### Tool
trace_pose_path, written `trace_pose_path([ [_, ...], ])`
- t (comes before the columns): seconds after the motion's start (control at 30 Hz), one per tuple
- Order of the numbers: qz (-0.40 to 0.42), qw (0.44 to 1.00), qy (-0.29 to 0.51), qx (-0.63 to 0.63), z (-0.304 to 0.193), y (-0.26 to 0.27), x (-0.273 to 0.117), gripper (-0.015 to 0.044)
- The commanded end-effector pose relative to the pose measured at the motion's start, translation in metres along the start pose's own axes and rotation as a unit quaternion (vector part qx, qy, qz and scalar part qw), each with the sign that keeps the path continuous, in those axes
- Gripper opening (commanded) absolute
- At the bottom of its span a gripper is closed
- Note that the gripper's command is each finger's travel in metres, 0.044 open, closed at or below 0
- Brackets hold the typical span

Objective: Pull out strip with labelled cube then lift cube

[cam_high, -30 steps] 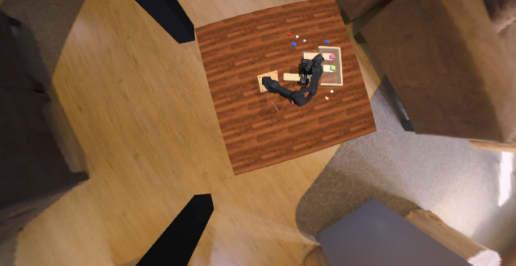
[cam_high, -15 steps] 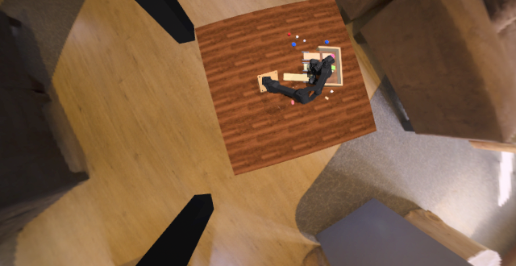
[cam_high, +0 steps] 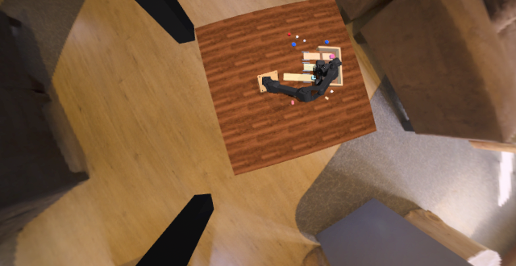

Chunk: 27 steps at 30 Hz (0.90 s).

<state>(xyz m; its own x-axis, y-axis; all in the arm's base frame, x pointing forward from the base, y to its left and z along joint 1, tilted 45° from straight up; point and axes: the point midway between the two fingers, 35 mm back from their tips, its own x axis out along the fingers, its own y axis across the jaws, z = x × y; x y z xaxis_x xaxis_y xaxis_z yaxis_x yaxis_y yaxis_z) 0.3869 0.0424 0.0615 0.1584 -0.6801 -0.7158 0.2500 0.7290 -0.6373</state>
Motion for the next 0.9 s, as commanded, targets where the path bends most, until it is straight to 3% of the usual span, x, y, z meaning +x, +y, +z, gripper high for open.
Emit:
trace_pose_path([
  [0.0,-0.003,1.000,0.001,-0.003,0.001,0.000,0.007,0.0282],
  [0.07,-0.003,1.000,0.001,-0.003,0.002,0.000,0.010,0.0250],
  [0.87,-0.004,1.000,0.001,-0.003,0.002,-0.001,0.050,0.0250],
])
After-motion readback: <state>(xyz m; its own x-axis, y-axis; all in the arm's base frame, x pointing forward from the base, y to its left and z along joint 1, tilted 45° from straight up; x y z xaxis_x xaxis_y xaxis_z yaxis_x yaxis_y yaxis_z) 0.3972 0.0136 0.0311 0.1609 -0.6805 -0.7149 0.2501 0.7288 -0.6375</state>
